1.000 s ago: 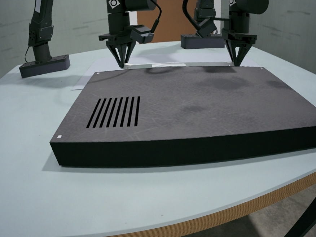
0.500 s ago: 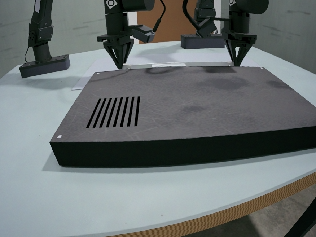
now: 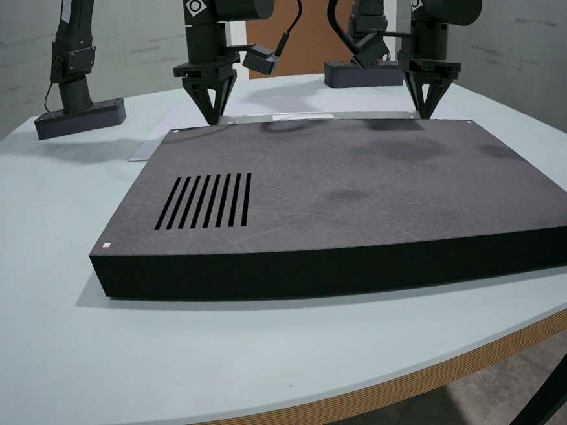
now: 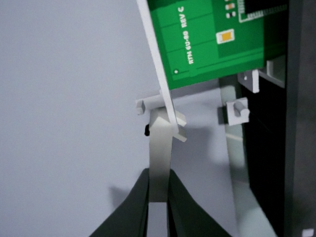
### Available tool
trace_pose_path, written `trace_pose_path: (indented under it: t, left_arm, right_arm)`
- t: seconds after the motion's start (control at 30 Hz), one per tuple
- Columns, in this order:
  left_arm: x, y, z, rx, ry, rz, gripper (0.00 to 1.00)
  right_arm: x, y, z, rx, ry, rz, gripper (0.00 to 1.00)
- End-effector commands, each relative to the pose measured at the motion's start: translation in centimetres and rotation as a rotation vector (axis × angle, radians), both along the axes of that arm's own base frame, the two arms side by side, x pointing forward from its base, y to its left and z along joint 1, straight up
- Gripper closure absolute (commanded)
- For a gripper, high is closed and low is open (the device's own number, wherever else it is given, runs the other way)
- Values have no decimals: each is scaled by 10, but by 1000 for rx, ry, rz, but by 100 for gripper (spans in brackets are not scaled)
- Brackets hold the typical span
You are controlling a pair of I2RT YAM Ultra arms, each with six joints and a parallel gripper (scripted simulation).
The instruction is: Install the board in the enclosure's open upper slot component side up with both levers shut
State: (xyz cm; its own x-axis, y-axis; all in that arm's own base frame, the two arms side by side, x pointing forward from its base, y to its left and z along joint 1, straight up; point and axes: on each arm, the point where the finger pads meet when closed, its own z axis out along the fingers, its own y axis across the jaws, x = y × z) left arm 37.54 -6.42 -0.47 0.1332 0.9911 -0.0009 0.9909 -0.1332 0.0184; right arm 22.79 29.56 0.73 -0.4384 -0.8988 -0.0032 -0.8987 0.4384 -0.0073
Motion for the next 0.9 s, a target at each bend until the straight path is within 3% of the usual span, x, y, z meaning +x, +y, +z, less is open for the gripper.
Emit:
trace_pose_path:
  t: [0.0,0.4,0.87]
  left_arm:
    - [4,1,5,-4,-13,1,97]
    - [4,1,5,-4,-13,1,97]
    - [4,1,5,-4,-13,1,97]
  right_arm:
    - [7,-3,4,-3,-2,80,97]
    - [13,-5,3,-6,0,241,97]
    - [13,-5,3,-6,0,238,97]
